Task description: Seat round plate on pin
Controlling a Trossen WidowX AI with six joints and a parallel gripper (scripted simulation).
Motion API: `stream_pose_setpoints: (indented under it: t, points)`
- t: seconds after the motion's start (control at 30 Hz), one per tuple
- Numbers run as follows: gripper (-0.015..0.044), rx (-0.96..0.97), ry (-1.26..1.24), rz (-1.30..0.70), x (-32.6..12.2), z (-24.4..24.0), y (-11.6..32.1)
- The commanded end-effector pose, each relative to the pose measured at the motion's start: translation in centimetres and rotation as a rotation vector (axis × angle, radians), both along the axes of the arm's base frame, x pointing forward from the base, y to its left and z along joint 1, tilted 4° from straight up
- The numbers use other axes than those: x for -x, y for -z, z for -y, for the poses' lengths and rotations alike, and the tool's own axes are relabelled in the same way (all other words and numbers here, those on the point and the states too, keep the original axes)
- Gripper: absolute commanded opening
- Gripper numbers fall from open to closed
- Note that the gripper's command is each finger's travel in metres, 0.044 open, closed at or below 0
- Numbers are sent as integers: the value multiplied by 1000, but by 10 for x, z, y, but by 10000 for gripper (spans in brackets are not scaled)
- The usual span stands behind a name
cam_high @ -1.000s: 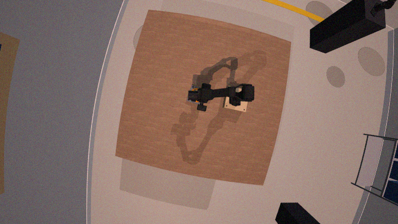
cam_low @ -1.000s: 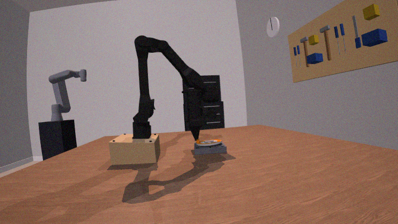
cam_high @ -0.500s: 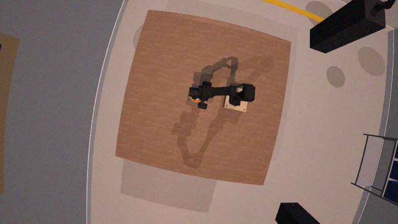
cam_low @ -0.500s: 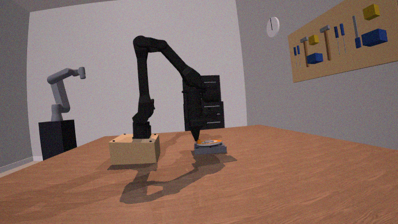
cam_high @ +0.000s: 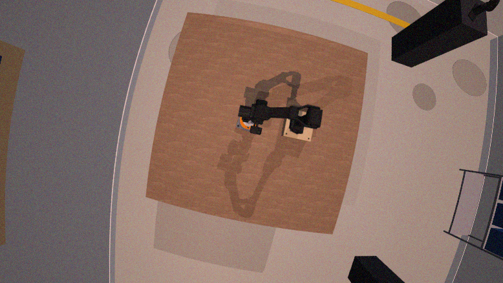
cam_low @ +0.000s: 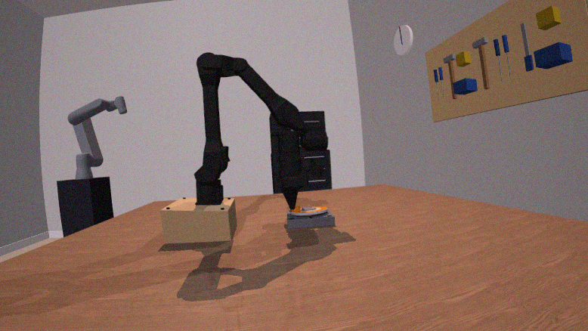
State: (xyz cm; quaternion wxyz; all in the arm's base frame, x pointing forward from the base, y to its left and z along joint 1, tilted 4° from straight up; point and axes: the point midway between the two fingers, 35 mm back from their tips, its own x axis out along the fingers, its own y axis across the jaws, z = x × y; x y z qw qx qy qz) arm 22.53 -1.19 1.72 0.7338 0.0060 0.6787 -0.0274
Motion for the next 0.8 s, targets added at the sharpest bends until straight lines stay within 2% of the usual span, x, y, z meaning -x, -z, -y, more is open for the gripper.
stream_pose_setpoints:
  t: [0.0, 0.77]
  points:
    - [0, 1, 0, 5, -5, 6, -2]
    - [0, 3, 0, 6, -22, 25, -6]
